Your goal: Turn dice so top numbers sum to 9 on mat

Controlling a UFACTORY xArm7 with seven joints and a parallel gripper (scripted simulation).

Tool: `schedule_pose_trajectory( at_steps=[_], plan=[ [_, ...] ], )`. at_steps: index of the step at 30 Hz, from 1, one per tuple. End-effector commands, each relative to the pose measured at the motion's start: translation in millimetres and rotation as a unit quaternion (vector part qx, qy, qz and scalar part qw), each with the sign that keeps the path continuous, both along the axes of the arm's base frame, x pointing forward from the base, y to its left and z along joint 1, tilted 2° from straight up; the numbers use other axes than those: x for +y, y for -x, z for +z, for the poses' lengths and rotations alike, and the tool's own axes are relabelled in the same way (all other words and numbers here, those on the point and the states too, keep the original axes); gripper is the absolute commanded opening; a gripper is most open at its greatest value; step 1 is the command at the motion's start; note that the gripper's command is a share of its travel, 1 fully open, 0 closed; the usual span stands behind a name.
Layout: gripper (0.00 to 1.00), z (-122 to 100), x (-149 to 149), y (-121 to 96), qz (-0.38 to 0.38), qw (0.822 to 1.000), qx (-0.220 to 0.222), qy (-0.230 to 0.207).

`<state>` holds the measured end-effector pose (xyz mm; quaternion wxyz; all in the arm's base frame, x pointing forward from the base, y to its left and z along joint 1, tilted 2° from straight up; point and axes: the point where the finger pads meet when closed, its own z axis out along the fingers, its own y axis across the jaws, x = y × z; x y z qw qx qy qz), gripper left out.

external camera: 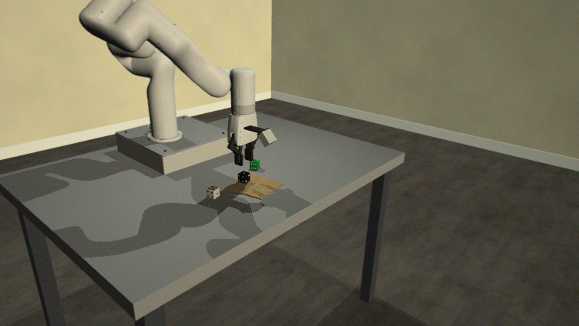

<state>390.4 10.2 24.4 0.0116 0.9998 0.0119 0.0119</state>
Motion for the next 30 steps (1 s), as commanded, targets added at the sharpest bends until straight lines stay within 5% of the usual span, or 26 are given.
schedule_pose_trajectory(
  at_steps=[1, 8, 9, 30],
  plan=[
    [0.47, 18.8, 0.1, 0.1, 0.0, 1.0, -0.001, -0.001],
    [0.47, 26.4, 0.3, 0.3, 0.0, 1.0, -0.001, -0.001],
    [1.0, 26.4, 0.3, 0.3, 0.0, 1.0, -0.001, -0.001],
    [1.0, 26.4, 0.3, 0.3, 0.0, 1.0, -0.001, -0.001]
  ],
)
